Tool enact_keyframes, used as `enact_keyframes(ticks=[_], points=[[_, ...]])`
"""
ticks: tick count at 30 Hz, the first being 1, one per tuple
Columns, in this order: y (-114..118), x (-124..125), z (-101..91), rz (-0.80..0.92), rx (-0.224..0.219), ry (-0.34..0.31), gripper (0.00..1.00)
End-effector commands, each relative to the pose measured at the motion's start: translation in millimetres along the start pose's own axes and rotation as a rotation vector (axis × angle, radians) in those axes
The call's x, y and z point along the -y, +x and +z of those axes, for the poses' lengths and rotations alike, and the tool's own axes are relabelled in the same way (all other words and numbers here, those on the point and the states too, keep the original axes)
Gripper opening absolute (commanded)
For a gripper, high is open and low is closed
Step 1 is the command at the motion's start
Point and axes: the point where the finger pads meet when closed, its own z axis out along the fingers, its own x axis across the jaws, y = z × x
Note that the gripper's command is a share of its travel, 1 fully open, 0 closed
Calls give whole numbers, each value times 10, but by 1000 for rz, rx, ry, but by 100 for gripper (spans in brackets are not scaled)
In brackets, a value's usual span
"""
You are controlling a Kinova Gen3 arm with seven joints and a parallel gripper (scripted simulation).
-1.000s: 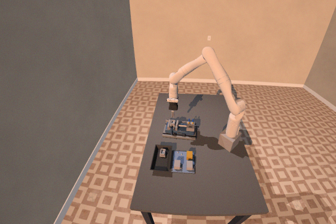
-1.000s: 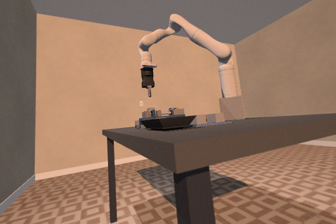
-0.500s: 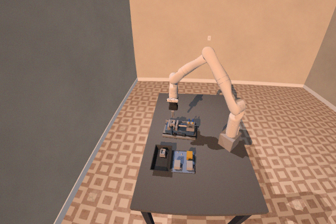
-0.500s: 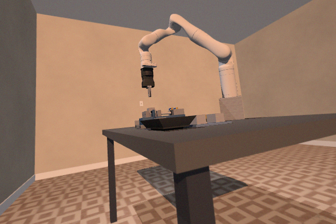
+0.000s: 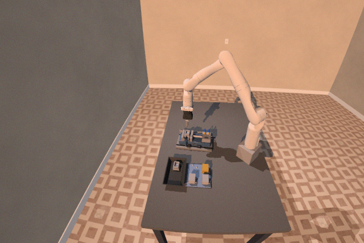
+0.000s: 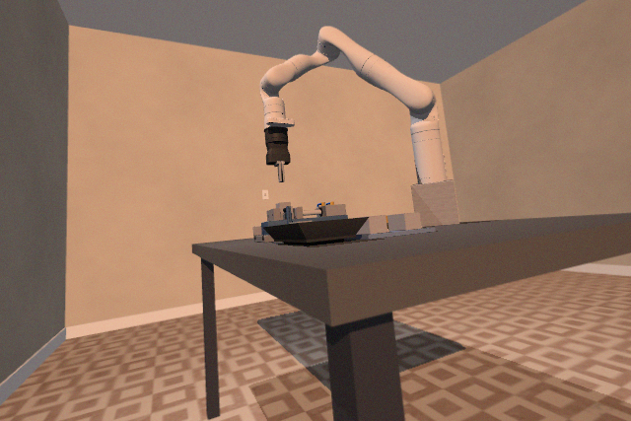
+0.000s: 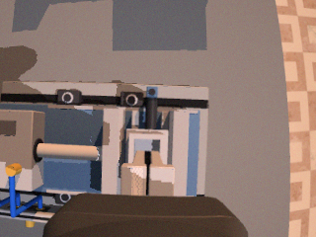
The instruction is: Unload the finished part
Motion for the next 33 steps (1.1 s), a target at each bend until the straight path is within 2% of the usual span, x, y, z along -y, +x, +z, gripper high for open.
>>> enact_keyframes(ticks=[1,9,10,33], points=[[-7,-54,-13,-4,1,-9,0],[-7,-54,-13,-4,1,-9,0],[-7,-54,-13,-4,1,-9,100],[-7,-54,-13,-4,1,-9,100]])
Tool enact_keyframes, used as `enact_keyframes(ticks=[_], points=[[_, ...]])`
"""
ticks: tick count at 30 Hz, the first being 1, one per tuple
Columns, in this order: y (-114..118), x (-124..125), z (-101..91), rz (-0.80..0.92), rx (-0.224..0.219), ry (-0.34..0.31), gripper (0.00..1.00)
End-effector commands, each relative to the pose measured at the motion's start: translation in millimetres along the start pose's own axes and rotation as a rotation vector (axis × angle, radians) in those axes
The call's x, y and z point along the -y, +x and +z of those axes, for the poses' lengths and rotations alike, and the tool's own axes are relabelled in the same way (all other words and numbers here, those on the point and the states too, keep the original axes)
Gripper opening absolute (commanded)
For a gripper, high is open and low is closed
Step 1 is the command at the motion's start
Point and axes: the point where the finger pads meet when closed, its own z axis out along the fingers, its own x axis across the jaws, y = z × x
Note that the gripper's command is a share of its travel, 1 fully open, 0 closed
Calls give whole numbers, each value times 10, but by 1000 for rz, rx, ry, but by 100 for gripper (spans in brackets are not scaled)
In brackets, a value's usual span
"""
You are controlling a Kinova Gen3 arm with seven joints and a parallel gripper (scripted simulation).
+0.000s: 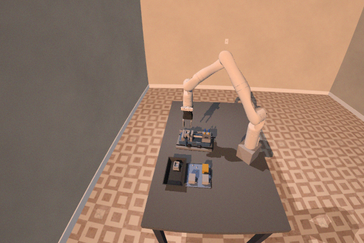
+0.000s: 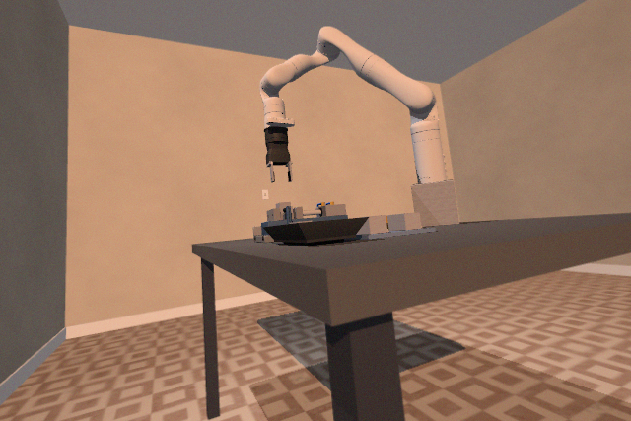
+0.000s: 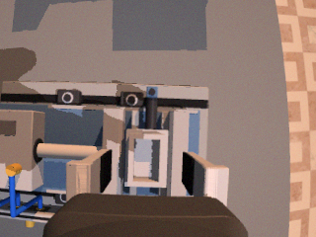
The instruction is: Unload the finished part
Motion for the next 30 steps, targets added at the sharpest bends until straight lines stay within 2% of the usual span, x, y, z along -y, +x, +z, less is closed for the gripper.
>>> enact_keyframes(ticks=[1,16,30], points=[[-7,-54,-13,-4,1,-9,100],[-2,-54,-3,-6,0,-10,100],[-12,-44,119,1,2,-8,100]])
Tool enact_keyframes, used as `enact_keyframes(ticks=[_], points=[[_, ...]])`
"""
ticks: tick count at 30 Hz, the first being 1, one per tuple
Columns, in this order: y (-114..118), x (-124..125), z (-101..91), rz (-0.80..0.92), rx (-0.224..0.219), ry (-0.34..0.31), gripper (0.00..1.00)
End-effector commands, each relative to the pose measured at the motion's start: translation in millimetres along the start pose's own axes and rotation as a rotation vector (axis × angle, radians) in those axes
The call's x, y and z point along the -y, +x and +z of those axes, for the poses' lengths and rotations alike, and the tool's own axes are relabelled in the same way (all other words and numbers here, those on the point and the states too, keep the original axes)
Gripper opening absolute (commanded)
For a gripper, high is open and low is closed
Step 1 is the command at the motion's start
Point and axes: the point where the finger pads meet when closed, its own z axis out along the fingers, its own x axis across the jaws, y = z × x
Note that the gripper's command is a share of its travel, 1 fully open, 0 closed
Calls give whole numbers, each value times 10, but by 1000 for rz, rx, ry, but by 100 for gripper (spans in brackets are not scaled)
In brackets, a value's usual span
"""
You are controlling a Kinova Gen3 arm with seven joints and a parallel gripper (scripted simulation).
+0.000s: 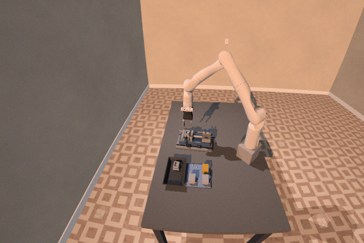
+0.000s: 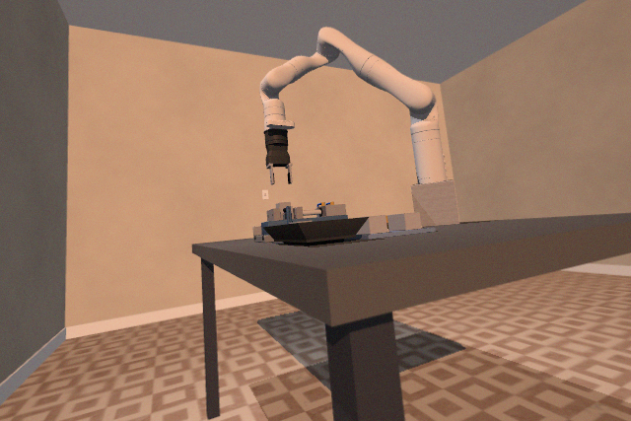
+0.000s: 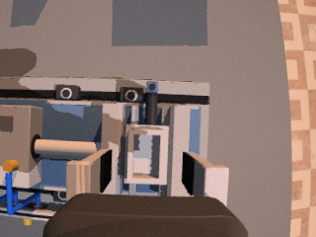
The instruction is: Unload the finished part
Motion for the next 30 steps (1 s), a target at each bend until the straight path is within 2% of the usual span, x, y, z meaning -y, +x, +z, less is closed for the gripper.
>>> enact_keyframes(ticks=[1,24,30], points=[[-12,-6,75,3,3,-4,100],[-3,-17,453,4,2,-6,100],[6,-1,502,2,1,-3,100]])
